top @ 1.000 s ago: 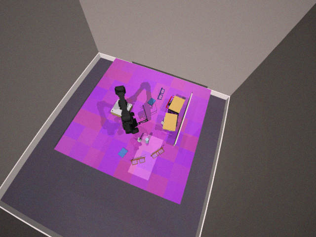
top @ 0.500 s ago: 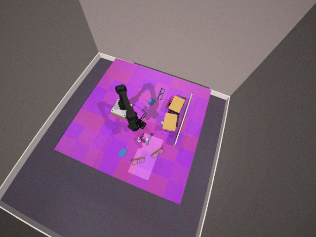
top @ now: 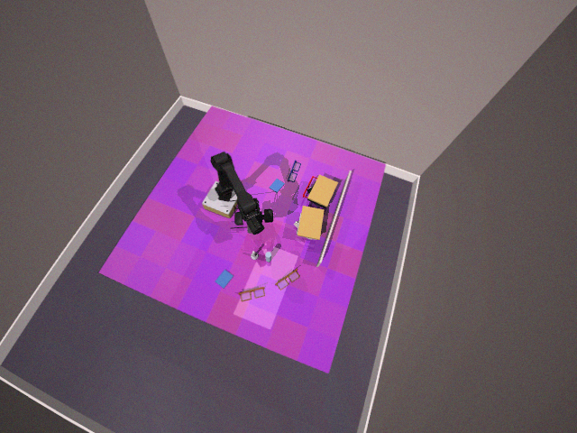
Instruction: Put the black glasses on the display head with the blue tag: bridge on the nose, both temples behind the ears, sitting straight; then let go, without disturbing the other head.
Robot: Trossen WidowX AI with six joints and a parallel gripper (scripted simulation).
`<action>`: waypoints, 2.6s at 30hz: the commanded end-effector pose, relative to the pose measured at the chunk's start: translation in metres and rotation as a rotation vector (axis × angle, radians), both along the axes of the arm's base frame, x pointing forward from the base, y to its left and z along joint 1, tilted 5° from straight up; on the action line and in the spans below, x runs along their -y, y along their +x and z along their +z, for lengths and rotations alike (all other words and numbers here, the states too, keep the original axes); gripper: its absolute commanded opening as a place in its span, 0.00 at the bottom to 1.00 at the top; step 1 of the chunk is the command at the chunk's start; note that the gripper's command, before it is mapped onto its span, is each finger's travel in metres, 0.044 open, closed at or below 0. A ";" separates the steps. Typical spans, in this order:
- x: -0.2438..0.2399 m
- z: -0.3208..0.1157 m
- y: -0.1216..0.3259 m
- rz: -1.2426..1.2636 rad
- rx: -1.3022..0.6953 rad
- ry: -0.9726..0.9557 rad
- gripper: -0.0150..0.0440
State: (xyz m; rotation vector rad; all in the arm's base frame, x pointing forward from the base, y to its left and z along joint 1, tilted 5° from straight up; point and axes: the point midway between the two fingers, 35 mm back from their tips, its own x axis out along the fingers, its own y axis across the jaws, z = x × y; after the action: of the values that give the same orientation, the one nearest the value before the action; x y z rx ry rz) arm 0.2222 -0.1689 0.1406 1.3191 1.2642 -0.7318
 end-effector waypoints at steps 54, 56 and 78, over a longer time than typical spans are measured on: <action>-0.104 -0.024 0.031 2.452 0.367 -0.478 0.25; -0.108 -0.024 0.031 2.540 0.380 -0.485 0.25; -0.118 -0.043 0.034 2.824 0.421 -0.513 0.25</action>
State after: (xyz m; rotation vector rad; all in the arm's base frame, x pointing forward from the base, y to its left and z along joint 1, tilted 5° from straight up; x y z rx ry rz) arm 0.2573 -0.0518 0.1019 -1.2005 1.1220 1.1390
